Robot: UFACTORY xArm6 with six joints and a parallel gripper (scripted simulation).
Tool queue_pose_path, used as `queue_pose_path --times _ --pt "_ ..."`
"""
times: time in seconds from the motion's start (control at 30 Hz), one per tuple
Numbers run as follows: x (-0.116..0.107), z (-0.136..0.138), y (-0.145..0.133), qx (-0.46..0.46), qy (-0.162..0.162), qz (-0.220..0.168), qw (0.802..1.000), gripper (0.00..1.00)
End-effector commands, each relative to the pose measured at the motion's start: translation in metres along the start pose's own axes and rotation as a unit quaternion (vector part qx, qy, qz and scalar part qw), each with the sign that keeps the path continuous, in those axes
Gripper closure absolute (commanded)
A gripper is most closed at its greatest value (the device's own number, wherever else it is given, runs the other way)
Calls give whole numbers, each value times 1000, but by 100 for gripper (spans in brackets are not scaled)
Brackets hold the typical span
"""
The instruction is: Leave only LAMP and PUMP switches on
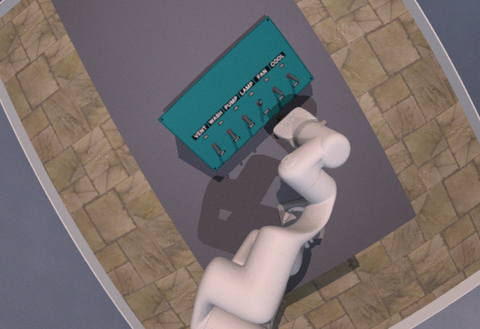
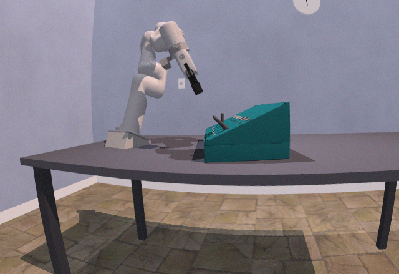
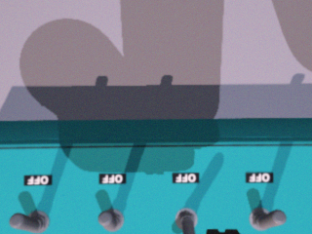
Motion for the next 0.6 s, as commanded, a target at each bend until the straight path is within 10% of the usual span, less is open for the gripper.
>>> queue_pose_path --times 0.0,0.57 --pt "-4 44 8 -1 1 -1 1000 100" --pt "-2 72 18 -1 1 -1 1000 100"
Point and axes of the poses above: the point where the finger pads meet when closed, its own x axis out along the fingers, its own z axis across the jaws, y = z × x, the point moved 2 cm from there along -x, back along the fingers, and after that the axes turned 5 degrees about -x, right-handed, at the moved point
